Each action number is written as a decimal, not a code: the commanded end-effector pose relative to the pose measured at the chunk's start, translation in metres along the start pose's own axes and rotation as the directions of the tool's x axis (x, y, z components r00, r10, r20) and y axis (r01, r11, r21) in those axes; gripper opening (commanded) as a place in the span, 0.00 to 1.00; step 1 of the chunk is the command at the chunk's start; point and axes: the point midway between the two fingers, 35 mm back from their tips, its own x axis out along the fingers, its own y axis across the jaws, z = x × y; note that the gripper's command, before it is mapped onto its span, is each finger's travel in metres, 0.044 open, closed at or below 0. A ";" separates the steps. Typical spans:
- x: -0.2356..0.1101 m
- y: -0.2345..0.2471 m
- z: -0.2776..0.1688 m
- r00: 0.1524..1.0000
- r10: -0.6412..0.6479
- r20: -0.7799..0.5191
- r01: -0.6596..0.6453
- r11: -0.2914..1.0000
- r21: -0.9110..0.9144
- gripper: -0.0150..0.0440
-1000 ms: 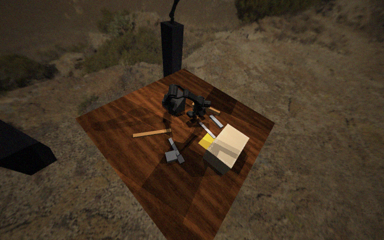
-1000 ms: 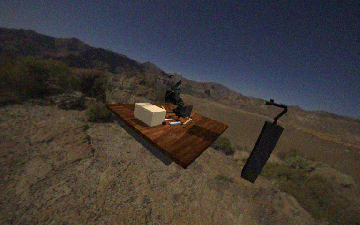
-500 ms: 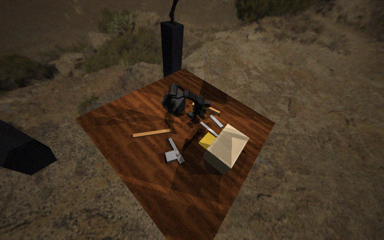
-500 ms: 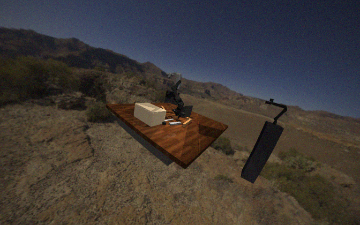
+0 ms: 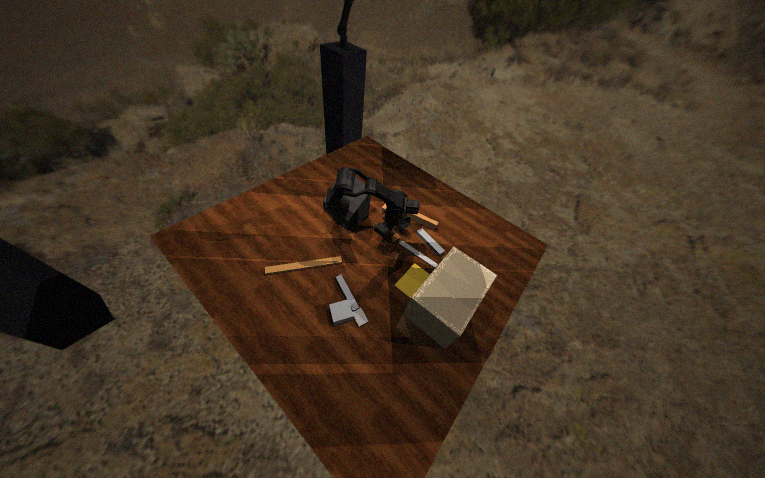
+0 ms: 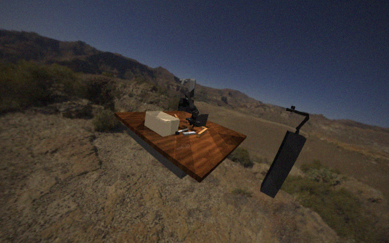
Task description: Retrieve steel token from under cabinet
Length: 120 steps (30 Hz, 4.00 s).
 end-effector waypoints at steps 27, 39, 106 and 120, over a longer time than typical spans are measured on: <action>0.000 0.001 0.001 1.000 -0.001 0.003 0.001 0.969 -0.246 0.25; 0.000 0.001 0.000 1.000 -0.001 0.003 0.002 0.941 -0.338 0.25; 0.000 -0.050 0.023 1.000 -0.004 0.003 0.005 0.854 -0.520 0.25; 0.000 -0.066 0.025 1.000 -0.005 0.003 0.006 0.854 -0.520 0.25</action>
